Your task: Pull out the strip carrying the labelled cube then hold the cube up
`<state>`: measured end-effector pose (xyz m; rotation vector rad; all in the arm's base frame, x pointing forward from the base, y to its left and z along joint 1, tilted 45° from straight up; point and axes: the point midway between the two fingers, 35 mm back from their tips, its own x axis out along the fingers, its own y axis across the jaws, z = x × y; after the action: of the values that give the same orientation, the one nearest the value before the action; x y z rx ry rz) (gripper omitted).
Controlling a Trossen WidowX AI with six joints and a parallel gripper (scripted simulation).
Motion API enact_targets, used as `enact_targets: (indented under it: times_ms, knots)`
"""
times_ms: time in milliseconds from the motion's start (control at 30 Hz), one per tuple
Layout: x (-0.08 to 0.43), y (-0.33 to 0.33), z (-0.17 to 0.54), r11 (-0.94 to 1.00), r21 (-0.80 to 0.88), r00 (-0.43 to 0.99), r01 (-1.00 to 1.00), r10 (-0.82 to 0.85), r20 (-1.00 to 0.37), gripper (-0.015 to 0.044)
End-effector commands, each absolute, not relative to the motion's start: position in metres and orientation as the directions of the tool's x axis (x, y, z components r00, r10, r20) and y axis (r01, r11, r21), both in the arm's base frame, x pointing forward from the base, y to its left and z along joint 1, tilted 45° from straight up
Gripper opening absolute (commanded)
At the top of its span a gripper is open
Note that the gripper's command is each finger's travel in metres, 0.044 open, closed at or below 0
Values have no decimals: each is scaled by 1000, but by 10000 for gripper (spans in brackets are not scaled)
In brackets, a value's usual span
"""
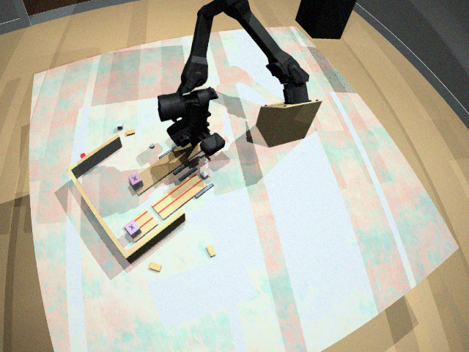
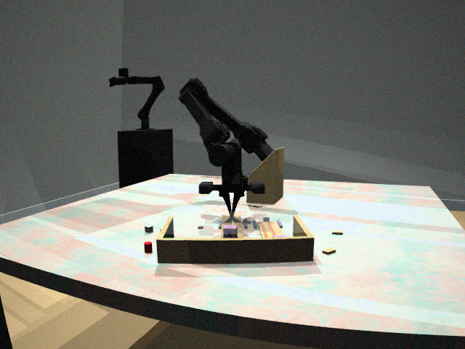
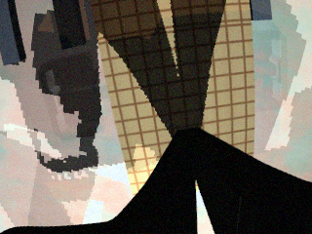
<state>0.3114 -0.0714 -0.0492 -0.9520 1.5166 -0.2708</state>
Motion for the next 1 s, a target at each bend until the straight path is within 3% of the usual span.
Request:
enact_targets:
  times_ms: [0,967]
  knots:
    - [299,-79,-51,630,-661,79,-408,-697,-713,0]
    - [260,-94,-41,629,-660,77,-410,-698,-712,0]
